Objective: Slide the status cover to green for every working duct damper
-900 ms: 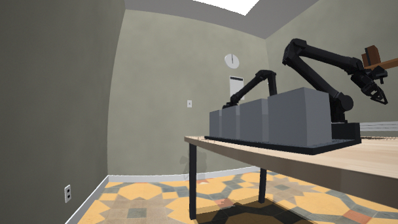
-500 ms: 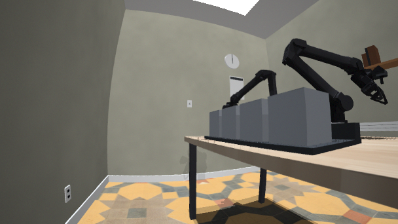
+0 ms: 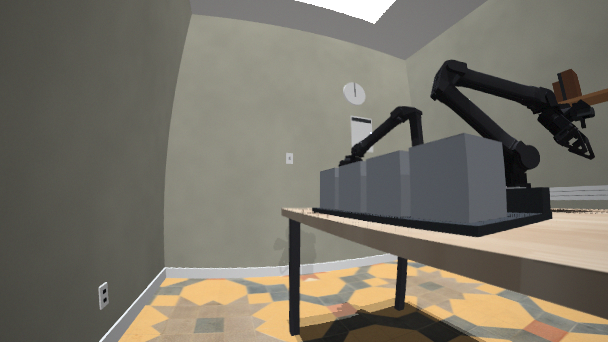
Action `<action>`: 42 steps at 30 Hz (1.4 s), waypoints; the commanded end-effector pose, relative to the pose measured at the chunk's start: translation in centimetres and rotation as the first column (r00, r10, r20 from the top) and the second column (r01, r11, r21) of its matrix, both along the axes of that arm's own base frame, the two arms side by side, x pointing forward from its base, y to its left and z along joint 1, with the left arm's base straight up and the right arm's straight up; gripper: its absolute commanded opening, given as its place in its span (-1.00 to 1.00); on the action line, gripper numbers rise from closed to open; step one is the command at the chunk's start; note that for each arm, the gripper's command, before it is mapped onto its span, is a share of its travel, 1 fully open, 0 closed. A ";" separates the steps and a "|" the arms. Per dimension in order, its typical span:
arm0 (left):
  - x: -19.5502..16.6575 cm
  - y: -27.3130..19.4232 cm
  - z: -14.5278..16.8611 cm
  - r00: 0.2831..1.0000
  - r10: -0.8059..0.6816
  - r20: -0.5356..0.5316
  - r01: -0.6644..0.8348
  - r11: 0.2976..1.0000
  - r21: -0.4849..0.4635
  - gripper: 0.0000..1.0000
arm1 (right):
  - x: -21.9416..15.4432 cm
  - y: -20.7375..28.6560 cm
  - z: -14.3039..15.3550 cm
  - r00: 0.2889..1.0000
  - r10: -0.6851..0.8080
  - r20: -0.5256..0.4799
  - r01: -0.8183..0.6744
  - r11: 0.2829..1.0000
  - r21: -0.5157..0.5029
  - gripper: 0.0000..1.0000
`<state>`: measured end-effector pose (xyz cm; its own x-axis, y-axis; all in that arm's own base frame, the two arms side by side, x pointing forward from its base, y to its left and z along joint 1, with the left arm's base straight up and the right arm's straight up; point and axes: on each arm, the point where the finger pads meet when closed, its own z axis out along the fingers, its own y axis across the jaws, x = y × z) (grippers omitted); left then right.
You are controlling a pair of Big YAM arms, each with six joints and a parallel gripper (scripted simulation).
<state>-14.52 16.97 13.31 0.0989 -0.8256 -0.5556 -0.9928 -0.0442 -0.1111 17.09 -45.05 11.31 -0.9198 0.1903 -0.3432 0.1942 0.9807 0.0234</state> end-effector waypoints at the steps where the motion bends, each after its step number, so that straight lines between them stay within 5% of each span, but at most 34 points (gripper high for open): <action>1: -2.3 2.7 2.6 0.997 -0.005 -0.073 0.007 1.000 0.025 1.00 | 2.8 -0.4 2.6 1.000 0.016 0.021 -0.015 0.997 -0.077 1.00; 7: -4.4 7.0 5.5 0.985 -0.007 -0.173 0.018 0.998 0.062 1.00 | 6.1 0.6 3.5 0.999 0.030 0.034 -0.026 0.992 -0.125 1.00; 9: -5.2 10.0 7.5 0.974 0.000 -0.226 0.024 0.995 0.101 1.00 | 9.3 -0.6 7.1 0.996 0.043 0.073 -0.027 0.976 -0.217 1.00; 11: -5.5 11.9 8.9 0.967 0.007 -0.254 0.027 0.991 0.131 1.00 | 11.4 2.0 5.9 0.996 0.053 0.077 -0.036 0.977 -0.212 1.00; 16: -5.4 17.2 12.8 0.950 0.035 -0.311 0.039 0.973 0.227 1.00 | 20.2 5.1 12.5 0.972 0.106 0.209 -0.025 0.933 -0.358 1.00; 24: -3.5 23.8 18.4 0.938 0.082 -0.338 0.056 0.924 0.379 1.00 | 26.7 11.9 15.8 0.927 0.159 0.340 -0.008 0.914 -0.405 1.00; 32: 3.7 33.1 28.6 0.956 0.142 -0.258 0.064 0.756 0.652 1.00 | 34.6 24.6 26.7 0.734 0.251 0.631 0.048 0.908 -0.417 1.00; 38: 9.6 36.7 34.8 0.981 0.133 -0.143 0.032 0.613 0.789 1.00 | 36.0 34.5 31.8 0.559 0.258 0.788 0.034 0.943 -0.332 1.00; 41: 10.2 36.9 35.4 0.983 0.129 -0.130 0.027 0.598 0.801 1.00 | 35.9 36.2 32.9 0.523 0.254 0.814 0.028 0.949 -0.314 1.00; 42: 10.7 37.1 35.9 0.985 0.126 -0.119 0.023 0.586 0.810 1.00 | 35.7 39.1 34.9 0.456 0.241 0.856 0.012 0.961 -0.277 1.00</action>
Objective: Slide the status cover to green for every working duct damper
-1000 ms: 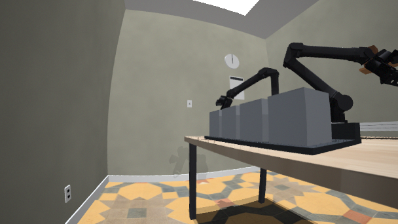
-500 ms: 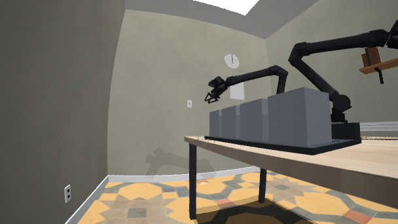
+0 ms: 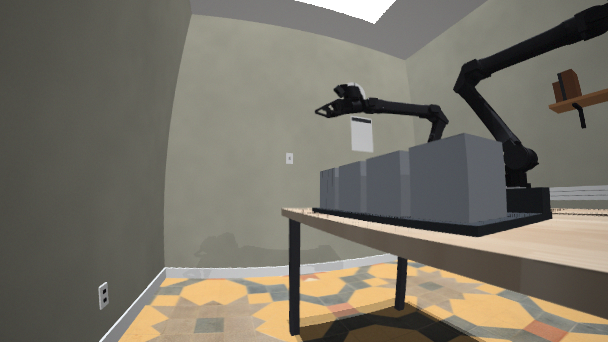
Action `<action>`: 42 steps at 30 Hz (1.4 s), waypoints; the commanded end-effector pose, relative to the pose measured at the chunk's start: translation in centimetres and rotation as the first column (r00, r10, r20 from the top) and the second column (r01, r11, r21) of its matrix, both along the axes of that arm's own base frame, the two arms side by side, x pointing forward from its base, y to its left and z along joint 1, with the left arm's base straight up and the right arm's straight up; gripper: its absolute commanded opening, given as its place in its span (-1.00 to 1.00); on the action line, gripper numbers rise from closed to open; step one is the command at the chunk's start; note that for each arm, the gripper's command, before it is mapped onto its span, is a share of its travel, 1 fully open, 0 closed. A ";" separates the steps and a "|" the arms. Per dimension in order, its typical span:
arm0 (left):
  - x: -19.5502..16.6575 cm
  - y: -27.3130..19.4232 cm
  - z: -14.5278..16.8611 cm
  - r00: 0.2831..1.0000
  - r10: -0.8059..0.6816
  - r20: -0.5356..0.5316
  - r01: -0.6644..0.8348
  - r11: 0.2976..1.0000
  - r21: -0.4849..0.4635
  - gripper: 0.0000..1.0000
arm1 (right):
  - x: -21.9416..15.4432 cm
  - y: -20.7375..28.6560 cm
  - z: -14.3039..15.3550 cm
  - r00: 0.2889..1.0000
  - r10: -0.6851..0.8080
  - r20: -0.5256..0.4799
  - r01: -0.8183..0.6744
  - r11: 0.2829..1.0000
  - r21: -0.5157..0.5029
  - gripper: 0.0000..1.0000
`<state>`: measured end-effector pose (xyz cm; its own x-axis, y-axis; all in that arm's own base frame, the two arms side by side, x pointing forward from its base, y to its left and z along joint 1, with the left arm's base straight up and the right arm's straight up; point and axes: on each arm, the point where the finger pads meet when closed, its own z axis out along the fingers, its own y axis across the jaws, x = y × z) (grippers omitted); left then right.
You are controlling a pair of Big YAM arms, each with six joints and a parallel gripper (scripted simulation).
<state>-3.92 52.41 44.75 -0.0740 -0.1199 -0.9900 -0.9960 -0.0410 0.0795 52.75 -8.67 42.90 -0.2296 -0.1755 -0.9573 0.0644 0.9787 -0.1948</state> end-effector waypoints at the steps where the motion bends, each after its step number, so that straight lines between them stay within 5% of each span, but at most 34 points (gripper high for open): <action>1: 0.5 1.8 4.8 0.998 0.010 0.064 -0.016 0.994 0.104 1.00 | -0.4 5.4 5.1 0.983 0.026 0.179 -0.050 0.991 0.127 1.00; 4: 1.0 2.0 5.3 0.997 0.004 0.073 -0.012 0.993 0.119 1.00 | -0.9 8.7 10.6 0.962 0.063 0.267 -0.113 0.978 0.175 1.00; 6: 1.1 2.0 5.3 0.997 0.003 0.074 -0.012 0.993 0.120 1.00 | 1.4 7.6 5.0 0.998 0.047 0.045 -0.054 0.982 0.179 1.00; 14: 1.1 2.0 5.3 0.997 0.003 0.074 -0.012 0.993 0.120 1.00 | 1.8 4.3 -1.4 0.962 0.003 -0.273 0.038 0.988 0.147 1.00; 17: 1.1 2.0 5.3 0.997 0.003 0.074 -0.012 0.993 0.120 1.00 | 1.5 3.8 -2.9 0.938 -0.002 -0.346 0.055 0.988 0.143 1.00; 19: 1.1 2.0 5.3 0.997 0.003 0.074 -0.012 0.993 0.120 1.00 | 0.9 4.9 -1.5 0.969 0.010 -0.246 0.030 0.987 0.157 1.00; 21: 1.1 2.0 5.3 0.997 0.003 0.074 -0.012 0.993 0.120 1.00 | 0.8 3.8 -0.6 0.961 -0.006 -0.276 0.048 0.988 0.145 1.00; 28: 1.1 2.0 5.3 0.997 0.003 0.074 -0.012 0.993 0.120 1.00 | -0.5 1.9 -7.8 0.801 -0.015 -0.599 0.114 0.985 0.128 1.00; 33: 1.1 2.0 5.3 0.997 0.003 0.074 -0.012 0.993 0.120 1.00 | -1.8 1.3 -9.5 0.716 -0.012 -0.698 0.135 0.983 0.122 1.00; 42: 1.1 2.0 5.3 0.997 0.003 0.074 -0.012 0.993 0.120 1.00 | -8.0 -0.3 -13.0 0.345 0.035 -0.938 0.194 0.975 0.108 1.00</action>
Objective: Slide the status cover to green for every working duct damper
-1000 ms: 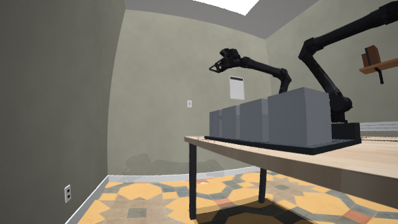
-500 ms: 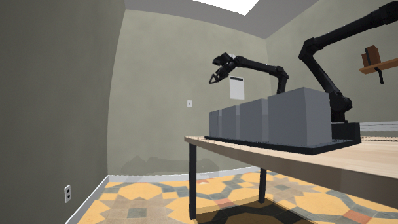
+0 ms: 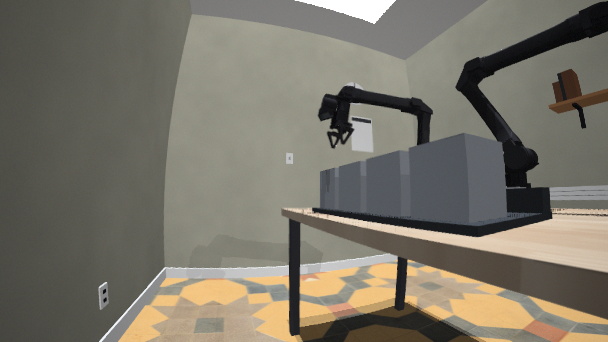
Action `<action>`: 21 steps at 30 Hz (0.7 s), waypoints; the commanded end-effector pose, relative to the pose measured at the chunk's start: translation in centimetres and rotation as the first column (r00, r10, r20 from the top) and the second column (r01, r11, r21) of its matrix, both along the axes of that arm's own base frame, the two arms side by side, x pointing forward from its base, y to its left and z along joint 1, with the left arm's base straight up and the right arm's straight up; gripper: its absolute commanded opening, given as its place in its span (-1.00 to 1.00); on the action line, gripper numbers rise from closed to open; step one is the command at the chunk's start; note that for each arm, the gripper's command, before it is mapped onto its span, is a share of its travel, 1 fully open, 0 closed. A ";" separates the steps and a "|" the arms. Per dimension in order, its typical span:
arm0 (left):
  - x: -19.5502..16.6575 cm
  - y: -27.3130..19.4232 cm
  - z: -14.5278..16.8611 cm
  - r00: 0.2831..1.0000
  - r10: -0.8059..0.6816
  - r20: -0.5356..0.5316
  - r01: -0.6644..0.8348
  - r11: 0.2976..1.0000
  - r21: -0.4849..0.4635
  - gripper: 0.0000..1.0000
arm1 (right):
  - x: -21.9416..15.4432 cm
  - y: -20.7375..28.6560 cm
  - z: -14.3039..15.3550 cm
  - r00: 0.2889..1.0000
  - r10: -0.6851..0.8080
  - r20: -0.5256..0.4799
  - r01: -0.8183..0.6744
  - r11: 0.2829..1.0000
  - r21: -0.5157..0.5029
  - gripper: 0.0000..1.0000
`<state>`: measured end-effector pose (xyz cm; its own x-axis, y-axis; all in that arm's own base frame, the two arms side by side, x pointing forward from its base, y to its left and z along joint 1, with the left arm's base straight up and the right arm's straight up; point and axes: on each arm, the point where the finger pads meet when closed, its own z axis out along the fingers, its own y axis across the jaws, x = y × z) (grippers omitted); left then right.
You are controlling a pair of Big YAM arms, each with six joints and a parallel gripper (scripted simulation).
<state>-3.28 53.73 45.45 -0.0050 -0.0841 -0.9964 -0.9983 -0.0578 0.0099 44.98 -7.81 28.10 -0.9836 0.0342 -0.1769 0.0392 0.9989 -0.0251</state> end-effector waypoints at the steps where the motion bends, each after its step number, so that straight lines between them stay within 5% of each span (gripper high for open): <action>1: 0.4 0.7 4.6 1.000 -0.005 0.005 0.005 0.996 0.084 1.00 | -0.8 -1.2 1.7 0.995 0.005 -0.095 -0.003 1.000 0.015 1.00; 9: 0.4 0.7 4.6 1.000 -0.005 0.005 0.005 0.996 0.084 1.00 | -2.9 -0.4 1.3 0.988 0.020 -0.150 -0.016 1.000 0.027 1.00; 10: 0.4 0.7 4.6 1.000 -0.005 0.005 0.005 0.996 0.084 1.00 | -2.9 -0.4 1.3 0.989 0.020 -0.150 -0.016 1.000 0.027 -0.28; 21: 0.4 0.7 4.6 1.000 -0.005 0.005 0.005 0.996 0.084 1.00 | -2.7 -0.4 1.2 0.989 0.015 -0.147 -0.012 1.000 0.026 -0.28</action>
